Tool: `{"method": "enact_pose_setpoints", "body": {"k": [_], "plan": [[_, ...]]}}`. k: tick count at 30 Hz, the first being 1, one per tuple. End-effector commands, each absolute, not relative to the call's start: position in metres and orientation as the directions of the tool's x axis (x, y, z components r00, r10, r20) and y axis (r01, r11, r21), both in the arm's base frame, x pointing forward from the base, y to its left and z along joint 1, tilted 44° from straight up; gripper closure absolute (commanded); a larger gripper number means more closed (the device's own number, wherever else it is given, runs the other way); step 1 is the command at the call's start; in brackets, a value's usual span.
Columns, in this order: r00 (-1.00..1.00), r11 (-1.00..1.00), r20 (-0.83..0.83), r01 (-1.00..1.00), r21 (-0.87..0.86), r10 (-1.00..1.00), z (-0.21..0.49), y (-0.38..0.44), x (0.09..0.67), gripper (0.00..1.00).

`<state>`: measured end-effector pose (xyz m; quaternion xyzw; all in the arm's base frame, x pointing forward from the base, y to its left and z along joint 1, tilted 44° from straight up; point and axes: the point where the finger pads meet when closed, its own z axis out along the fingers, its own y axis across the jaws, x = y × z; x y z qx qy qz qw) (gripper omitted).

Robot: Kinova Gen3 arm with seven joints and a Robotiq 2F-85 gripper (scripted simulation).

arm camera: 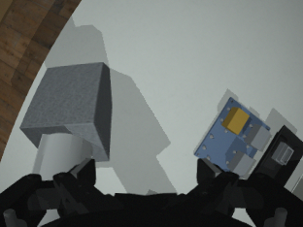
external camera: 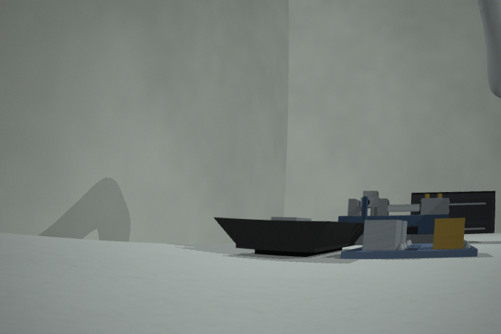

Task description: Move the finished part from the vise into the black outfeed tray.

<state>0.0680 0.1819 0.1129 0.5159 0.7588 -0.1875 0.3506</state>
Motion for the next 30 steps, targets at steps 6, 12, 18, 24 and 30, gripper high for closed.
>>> {"method": "enact_pose_setpoints", "body": {"k": [6,12,18,24,30], "plan": [[-0.222,0.398,-0.725,0.914,0.077,0.652,0.113,0.182,0.068,0.0],[-0.222,0.398,-0.725,0.914,0.077,0.652,0.113,0.182,0.068,0.0],[-0.222,0.398,-0.725,0.914,0.078,0.652,0.113,0.182,0.068,0.0],[-0.211,0.384,-0.703,0.919,0.095,0.679,0.123,0.19,0.094,0.0],[-0.163,0.335,-0.646,0.93,0.152,0.746,0.157,0.193,0.175,0.0]]}}
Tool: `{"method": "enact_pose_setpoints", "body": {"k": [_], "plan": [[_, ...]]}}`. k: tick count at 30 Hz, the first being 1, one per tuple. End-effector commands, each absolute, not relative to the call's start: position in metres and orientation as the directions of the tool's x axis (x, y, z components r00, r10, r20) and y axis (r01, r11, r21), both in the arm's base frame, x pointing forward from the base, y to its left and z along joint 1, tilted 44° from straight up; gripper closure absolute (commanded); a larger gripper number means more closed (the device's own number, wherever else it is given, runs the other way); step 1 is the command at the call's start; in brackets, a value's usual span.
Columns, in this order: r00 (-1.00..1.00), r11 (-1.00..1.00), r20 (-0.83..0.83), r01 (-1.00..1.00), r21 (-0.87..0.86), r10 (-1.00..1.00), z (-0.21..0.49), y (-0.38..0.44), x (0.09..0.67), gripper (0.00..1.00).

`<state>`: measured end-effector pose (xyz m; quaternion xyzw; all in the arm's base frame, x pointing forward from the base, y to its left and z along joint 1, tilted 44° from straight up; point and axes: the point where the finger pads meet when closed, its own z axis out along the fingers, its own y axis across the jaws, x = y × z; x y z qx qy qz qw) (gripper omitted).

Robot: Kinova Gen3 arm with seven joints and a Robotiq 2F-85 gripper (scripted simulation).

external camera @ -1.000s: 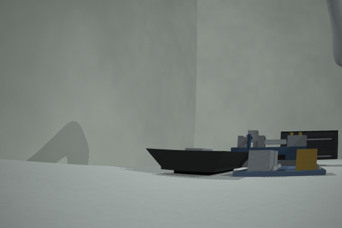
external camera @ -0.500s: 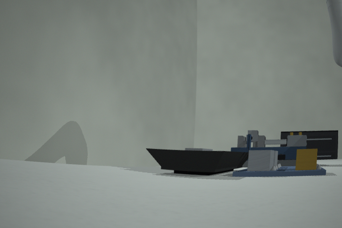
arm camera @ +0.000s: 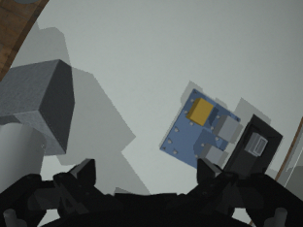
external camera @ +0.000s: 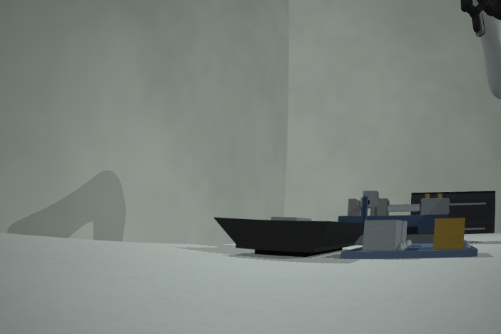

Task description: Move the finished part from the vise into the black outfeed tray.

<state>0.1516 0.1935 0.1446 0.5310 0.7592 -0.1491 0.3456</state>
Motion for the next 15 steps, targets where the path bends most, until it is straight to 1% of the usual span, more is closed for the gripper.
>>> {"method": "enact_pose_setpoints", "body": {"k": [1,2,4,6,15], "plan": [[-0.153,0.326,-0.639,0.931,0.162,0.754,0.163,0.191,0.187,0.0],[-0.143,0.317,-0.632,0.933,0.172,0.762,0.169,0.188,0.2,0.0],[-0.143,0.317,-0.632,0.933,0.172,0.762,0.169,0.188,0.2,0.0],[-0.113,0.292,-0.614,0.936,0.198,0.781,0.186,0.176,0.234,0.0],[-0.012,0.208,-0.582,0.94,0.271,0.813,0.239,0.11,0.323,0.0]]}}
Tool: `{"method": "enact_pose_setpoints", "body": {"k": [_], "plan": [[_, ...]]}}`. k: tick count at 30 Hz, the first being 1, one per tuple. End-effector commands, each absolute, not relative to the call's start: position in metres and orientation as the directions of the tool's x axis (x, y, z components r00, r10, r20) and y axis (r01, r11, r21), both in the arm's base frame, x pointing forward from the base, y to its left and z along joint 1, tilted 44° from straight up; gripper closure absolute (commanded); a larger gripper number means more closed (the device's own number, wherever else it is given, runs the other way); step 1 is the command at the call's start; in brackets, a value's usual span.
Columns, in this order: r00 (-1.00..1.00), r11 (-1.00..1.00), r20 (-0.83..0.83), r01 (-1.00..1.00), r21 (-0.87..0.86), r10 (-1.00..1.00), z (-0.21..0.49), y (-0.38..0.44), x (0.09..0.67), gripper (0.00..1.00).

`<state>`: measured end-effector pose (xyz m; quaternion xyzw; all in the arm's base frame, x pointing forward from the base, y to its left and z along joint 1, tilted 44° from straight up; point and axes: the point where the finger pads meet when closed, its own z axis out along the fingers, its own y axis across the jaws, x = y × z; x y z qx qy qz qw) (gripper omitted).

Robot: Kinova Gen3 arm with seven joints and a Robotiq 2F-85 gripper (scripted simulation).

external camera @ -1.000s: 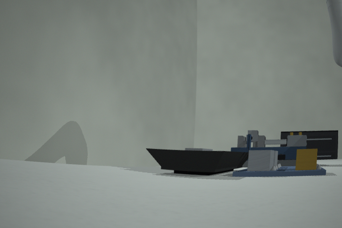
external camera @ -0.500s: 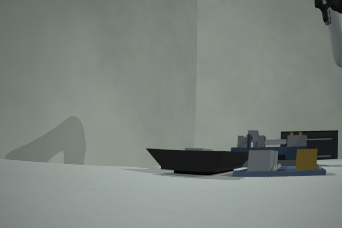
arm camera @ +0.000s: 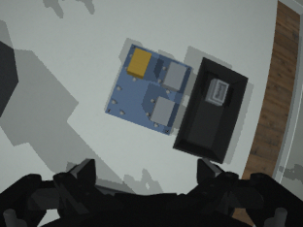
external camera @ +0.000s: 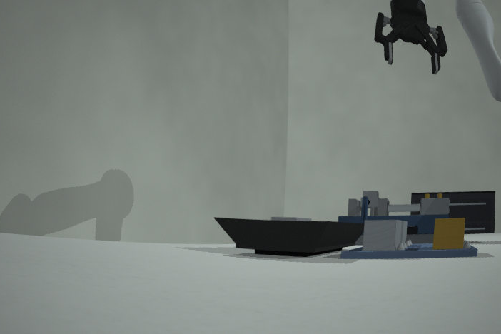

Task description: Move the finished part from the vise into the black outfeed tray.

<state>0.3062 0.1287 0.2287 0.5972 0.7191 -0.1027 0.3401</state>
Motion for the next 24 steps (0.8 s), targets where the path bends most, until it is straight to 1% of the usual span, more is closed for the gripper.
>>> {"method": "enact_pose_setpoints", "body": {"k": [1,4,6,7,13,21,24], "plan": [[-0.001,0.198,-0.58,0.94,0.277,0.814,0.244,0.101,0.331,0.0],[0.034,0.17,-0.577,0.94,0.296,0.816,0.26,0.07,0.352,0.0],[0.034,0.17,-0.577,0.94,0.296,0.816,0.26,0.07,0.352,0.0],[0.06,0.148,-0.575,0.939,0.309,0.816,0.272,0.045,0.365,0.0],[0.124,0.095,-0.578,0.938,0.334,0.807,0.298,-0.022,0.388,0.0],[0.204,0.023,-0.589,0.935,0.354,0.782,0.327,-0.118,0.395,0.0],[0.209,0.019,-0.591,0.935,0.355,0.78,0.329,-0.125,0.395,0.0]]}}
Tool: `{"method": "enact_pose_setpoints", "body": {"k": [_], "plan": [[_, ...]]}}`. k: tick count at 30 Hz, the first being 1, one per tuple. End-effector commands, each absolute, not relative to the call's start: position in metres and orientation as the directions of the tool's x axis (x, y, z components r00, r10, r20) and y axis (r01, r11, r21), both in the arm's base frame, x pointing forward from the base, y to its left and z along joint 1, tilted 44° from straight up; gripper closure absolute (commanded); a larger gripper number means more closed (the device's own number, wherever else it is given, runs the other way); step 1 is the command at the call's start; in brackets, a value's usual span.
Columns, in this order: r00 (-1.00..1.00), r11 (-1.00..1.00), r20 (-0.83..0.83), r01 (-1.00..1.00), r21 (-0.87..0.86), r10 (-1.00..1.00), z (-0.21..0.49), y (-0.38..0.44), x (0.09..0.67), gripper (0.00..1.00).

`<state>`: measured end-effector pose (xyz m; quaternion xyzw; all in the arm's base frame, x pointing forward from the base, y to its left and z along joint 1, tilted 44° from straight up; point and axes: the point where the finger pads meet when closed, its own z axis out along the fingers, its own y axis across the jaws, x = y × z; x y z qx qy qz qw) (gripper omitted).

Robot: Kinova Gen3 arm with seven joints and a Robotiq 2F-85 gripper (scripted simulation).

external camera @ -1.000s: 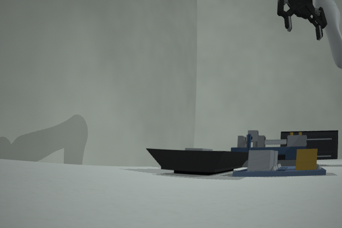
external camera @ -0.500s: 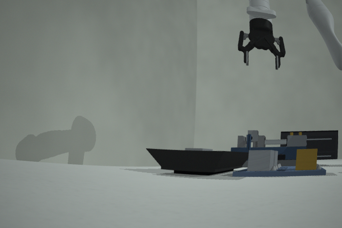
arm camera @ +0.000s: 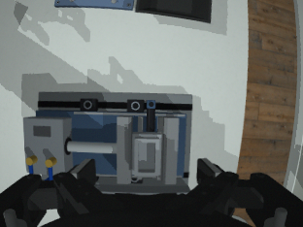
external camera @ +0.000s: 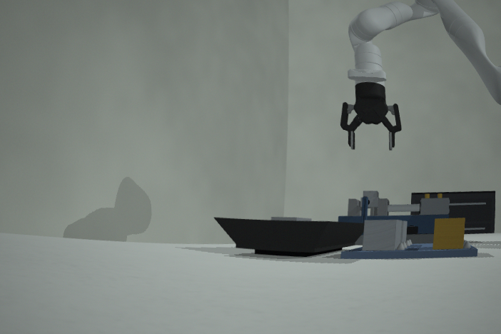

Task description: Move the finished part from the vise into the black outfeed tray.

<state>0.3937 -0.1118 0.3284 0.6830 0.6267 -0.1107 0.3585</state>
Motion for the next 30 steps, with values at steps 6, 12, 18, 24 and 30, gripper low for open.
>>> {"method": "enact_pose_setpoints", "body": {"k": [6,12,18,24,30], "plan": [[0.214,0.013,-0.592,0.935,0.355,0.777,0.3304,-0.132,0.3945,0.0],[0.214,0.013,-0.592,0.935,0.355,0.777,0.3304,-0.132,0.3945,0.0],[0.214,0.013,-0.592,0.935,0.355,0.777,0.3304,-0.132,0.3945,1.0],[0.214,0.013,-0.592,0.935,0.355,0.777,0.3304,-0.132,0.3945,1.0],[0.214,0.013,-0.592,0.935,0.355,0.777,0.3304,-0.132,0.3945,1.0]]}}
